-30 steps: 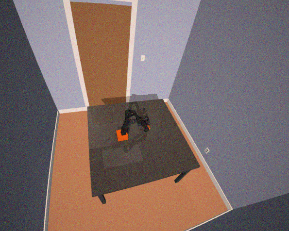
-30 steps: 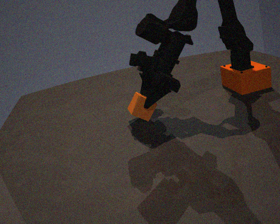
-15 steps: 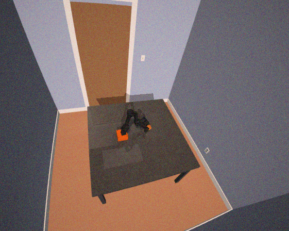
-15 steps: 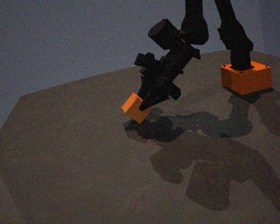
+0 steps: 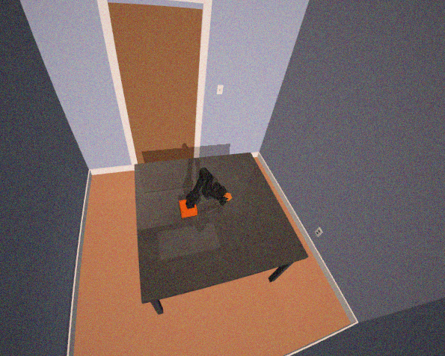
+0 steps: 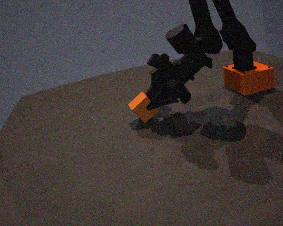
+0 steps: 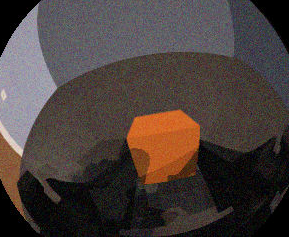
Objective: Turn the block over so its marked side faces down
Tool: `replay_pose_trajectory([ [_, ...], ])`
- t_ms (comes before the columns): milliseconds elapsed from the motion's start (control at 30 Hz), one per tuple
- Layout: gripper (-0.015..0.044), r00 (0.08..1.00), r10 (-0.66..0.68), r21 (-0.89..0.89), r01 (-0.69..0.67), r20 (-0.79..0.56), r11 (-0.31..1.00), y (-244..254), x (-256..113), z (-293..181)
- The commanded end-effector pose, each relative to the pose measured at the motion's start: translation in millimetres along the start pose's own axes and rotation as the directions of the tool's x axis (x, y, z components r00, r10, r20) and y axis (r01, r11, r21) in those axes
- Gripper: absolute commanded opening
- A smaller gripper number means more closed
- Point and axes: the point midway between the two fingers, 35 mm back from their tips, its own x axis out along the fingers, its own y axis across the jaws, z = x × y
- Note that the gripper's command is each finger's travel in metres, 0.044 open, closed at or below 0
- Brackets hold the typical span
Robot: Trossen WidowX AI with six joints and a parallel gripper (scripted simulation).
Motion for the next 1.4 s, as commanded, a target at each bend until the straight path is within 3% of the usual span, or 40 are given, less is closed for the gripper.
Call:
replay_pose_trajectory([
  [0, 0.0, 0.999, -0.002, -0.003, 0.002, 0.034, 1.0, -0.3, -2.5, 3.1],
  [467, 0.0, 0.999, -0.002, -0.003, 0.002, 0.043, 1.0, -0.3, -3.2, 3.9],
  [1033, 0.044, 0.999, -0.002, -0.003, 0.002, 0.043, 1.0, -0.3, -3.2, 3.9],
  [1367, 0.044, 0.999, -0.002, -0.003, 0.002, 0.043, 1.0, -0.3, -3.2, 3.9],
])
